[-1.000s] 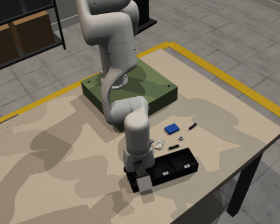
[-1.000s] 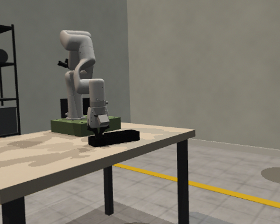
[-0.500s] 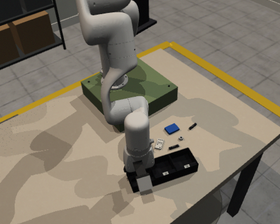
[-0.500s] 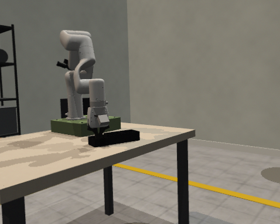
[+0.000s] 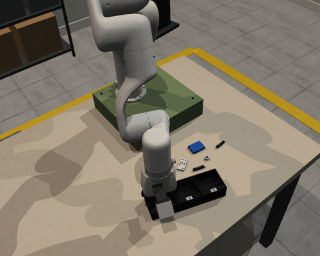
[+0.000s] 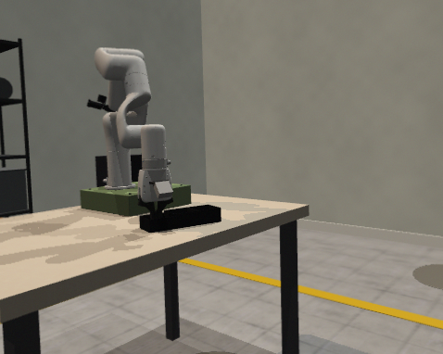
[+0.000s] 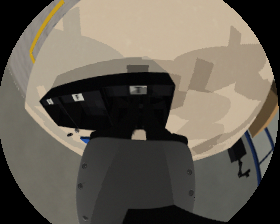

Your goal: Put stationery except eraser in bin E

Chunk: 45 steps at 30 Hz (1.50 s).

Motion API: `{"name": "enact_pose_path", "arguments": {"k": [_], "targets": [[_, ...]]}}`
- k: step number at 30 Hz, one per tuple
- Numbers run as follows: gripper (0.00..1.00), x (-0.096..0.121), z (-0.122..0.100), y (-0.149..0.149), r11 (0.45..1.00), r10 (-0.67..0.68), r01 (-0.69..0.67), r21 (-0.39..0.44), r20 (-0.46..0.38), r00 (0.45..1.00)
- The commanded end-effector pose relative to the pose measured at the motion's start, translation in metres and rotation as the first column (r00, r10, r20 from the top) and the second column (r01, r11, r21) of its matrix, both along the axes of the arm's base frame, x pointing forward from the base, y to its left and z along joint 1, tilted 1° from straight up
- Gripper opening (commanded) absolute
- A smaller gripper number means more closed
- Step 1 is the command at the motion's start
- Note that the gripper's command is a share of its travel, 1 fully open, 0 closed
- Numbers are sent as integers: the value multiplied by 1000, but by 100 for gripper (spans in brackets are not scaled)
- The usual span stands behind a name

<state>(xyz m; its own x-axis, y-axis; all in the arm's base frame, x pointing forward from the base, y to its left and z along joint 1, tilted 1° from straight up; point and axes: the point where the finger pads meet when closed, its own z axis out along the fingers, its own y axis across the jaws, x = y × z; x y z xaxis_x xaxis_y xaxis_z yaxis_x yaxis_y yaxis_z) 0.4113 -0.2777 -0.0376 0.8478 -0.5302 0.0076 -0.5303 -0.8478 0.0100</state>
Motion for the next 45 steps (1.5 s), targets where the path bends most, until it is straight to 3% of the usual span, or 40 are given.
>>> {"name": "enact_pose_path", "arguments": {"k": [1, 22, 32, 37, 45], "targets": [[7, 2, 5, -1, 1000, 0, 0, -3, 4, 1000], [7, 2, 31, -1, 1000, 0, 0, -3, 4, 1000], [7, 1, 61, 0, 1000, 0, 0, -3, 4, 1000], [7, 1, 61, 0, 1000, 0, 0, -3, 4, 1000], [7, 14, 61, 27, 1000, 0, 0, -3, 4, 1000]]}}
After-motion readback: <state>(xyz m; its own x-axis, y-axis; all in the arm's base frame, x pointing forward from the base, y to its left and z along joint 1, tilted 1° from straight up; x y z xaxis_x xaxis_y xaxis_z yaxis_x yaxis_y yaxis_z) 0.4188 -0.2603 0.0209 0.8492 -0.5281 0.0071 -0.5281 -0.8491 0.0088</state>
